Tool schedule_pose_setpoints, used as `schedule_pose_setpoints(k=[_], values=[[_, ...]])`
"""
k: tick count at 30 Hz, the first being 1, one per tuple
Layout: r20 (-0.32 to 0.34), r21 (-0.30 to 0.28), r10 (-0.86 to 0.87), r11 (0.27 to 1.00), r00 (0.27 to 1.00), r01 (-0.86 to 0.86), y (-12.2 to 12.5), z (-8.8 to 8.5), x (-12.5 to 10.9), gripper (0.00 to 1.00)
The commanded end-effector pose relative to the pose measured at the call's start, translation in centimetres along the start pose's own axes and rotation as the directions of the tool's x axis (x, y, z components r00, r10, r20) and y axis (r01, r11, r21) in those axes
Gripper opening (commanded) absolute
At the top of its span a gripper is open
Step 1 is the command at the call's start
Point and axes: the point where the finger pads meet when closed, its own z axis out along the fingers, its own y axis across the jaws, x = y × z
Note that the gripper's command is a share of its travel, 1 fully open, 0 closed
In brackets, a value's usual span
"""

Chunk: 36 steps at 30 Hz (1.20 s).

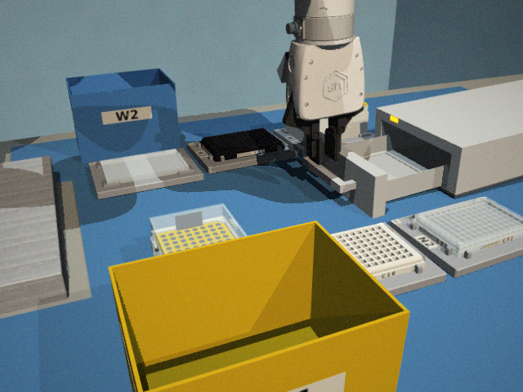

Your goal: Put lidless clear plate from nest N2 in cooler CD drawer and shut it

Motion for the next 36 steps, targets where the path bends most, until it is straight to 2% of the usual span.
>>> schedule_pose_setpoints(k=[1,36], values=[[0.001,0.042,-0.003,0.999,1.0,0.003,-2.51,2.37,0.13,0.21],[0.001,0.042,-0.003,0.999,1.0,0.003,-3.1,2.34,0.13,0.21]])
